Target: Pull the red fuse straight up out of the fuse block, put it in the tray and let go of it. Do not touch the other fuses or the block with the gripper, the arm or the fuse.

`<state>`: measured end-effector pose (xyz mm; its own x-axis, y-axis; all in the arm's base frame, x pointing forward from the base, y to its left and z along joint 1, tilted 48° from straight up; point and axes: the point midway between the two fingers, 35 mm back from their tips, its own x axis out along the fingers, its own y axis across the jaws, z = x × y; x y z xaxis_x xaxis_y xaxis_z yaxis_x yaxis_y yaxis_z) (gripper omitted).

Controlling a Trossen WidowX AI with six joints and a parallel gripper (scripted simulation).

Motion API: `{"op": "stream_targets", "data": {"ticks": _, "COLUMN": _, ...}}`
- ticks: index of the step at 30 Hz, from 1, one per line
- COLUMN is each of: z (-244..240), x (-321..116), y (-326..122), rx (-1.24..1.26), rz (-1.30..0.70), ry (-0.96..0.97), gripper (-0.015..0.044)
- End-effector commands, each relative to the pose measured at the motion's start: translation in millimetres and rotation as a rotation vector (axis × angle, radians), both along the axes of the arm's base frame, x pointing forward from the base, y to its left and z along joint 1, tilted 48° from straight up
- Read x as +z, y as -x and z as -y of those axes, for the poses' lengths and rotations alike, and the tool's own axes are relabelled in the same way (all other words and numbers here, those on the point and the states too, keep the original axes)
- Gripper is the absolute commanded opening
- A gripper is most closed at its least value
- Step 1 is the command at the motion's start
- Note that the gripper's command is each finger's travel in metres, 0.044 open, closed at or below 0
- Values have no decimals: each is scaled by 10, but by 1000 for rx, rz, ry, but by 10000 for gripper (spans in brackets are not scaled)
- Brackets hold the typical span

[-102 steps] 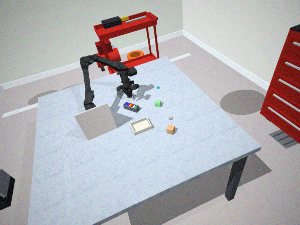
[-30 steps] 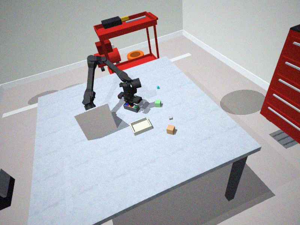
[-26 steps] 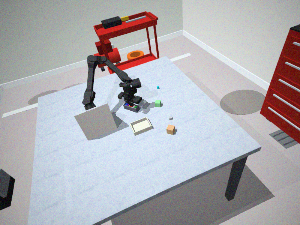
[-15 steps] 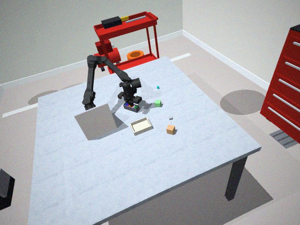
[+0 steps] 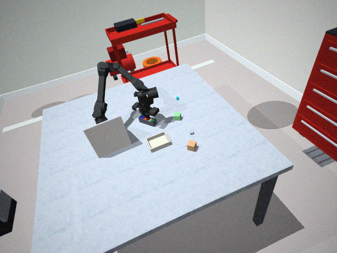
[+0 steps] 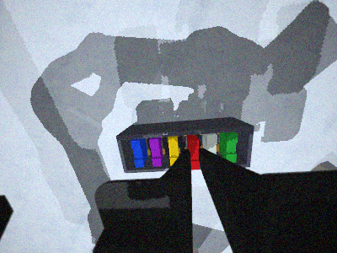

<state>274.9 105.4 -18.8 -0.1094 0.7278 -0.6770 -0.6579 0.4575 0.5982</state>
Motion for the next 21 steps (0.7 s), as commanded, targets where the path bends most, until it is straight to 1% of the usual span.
{"op": "stream_targets", "data": {"ticks": 1, "z": 24, "x": 18, "y": -10, "rx": -1, "rz": 4, "ry": 1, "gripper": 0}}
{"op": "stream_targets", "data": {"ticks": 21, "z": 96, "x": 83, "y": -22, "rx": -2, "rz": 3, "ry": 0, "gripper": 0}}
